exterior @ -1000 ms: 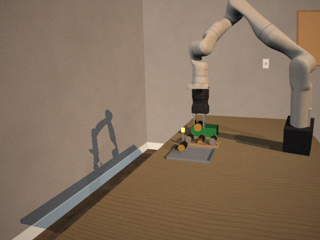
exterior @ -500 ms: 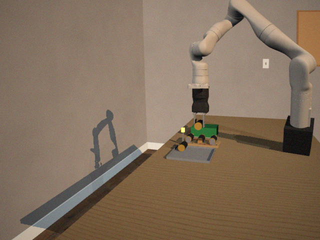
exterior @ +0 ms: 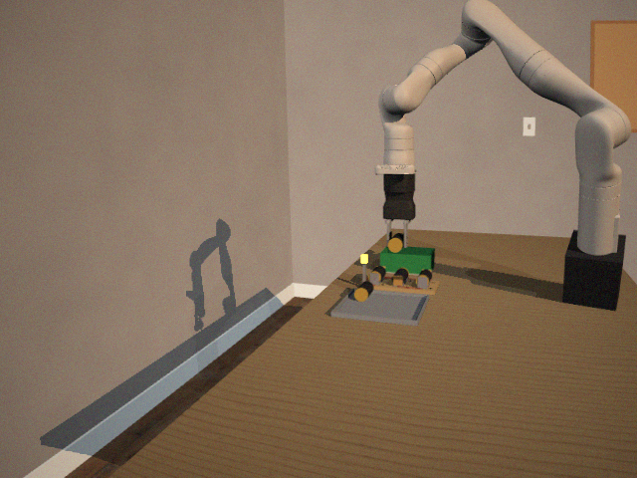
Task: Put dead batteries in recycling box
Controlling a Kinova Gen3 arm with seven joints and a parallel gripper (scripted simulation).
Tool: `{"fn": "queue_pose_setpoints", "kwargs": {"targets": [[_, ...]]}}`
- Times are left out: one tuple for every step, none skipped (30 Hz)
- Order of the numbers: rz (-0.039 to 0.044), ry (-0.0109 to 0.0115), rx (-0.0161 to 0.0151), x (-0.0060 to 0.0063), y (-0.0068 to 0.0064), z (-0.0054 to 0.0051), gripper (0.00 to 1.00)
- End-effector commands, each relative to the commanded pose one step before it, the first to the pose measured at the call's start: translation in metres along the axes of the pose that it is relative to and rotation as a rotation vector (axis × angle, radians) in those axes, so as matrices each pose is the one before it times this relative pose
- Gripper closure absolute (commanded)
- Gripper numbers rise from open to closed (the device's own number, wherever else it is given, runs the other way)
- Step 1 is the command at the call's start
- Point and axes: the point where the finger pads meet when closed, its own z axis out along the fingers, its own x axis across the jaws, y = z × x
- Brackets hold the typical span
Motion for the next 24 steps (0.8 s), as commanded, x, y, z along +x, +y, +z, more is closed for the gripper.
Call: {"fn": "queue_pose_setpoints", "kwargs": {"targets": [[0.02593,0.00296,0.00454,0.00467,0.02146,-0.00065,0.43],[0.0,0.0,0.0,0.00118,0.00614,0.0,0.43],[0.0,0.0,0.0,0.00119,0.00624,0.0,0.43],[0.0,0.0,0.0,0.00122,0.00633,0.0,0.43],[0.0,0.0,0.0,0.00123,0.00642,0.0,0.43],[0.0,0.0,0.0,0.00124,0.0065,0.0,0.43],[0.0,0.0,0.0,0.0,0.0,0.0,0.43],[0.0,0.0,0.0,0.0,0.0,0.0,0.43],[0.0,0.0,0.0,0.00127,0.00656,0.0,0.43],[0.0,0.0,0.0,0.00127,0.00662,0.0,0.43],[0.0,0.0,0.0,0.00128,0.00668,0.0,0.43],[0.0,0.0,0.0,0.0013,0.00671,0.0,0.43],[0.0,0.0,0.0,0.00129,0.00675,0.0,0.43],[0.0,0.0,0.0,0.0013,0.00677,0.0,0.43],[0.0,0.0,0.0,0.00131,0.00678,0.0,0.43],[0.0,0.0,0.0,0.0013,0.00679,0.0,0.43],[0.0,0.0,0.0,0.00131,0.00678,0.0,0.43],[0.0,0.0,0.0,0.0013,0.00677,0.0,0.43],[0.0,0.0,0.0,0.00129,0.00674,0.0,0.43],[0.0,0.0,0.0,0.00129,0.00671,0.0,0.43],[0.0,0.0,0.0,0.00127,0.00667,0.0,0.43],[0.0,0.0,0.0,0.00127,0.00661,0.0,0.43],[0.0,0.0,0.0,0.00126,0.00655,0.0,0.43],[0.0,0.0,0.0,0.0,0.0,0.0,0.43]]}}
